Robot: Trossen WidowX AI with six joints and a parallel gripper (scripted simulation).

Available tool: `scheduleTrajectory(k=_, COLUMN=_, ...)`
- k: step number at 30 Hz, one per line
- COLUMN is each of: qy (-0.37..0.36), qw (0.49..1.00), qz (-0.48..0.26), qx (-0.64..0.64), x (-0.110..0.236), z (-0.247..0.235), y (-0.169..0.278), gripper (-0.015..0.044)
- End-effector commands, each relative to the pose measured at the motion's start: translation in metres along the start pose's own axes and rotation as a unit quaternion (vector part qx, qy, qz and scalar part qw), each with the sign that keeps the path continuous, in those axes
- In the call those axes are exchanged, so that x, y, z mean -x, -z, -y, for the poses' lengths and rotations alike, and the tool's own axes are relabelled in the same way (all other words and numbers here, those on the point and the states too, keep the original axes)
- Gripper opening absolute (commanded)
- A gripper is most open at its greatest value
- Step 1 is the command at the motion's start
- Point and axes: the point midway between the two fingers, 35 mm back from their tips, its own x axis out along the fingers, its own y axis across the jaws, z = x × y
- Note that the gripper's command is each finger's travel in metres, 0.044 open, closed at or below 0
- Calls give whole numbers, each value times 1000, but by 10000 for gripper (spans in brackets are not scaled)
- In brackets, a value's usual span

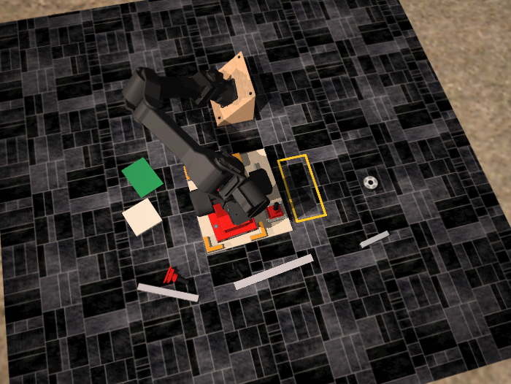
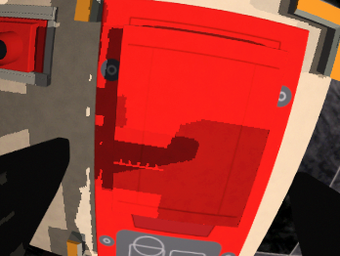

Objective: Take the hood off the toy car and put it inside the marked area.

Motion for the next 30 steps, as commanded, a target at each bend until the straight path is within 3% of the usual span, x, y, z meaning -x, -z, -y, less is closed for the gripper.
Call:
scheduleTrajectory(k=1, qy=3, qw=1000, qz=1, qx=1, x=-2, z=1, y=0, gripper=440)
scheduleTrajectory(k=30, qy=4, qw=1000, qz=1, qx=1, x=-19, z=2, y=1, gripper=440)
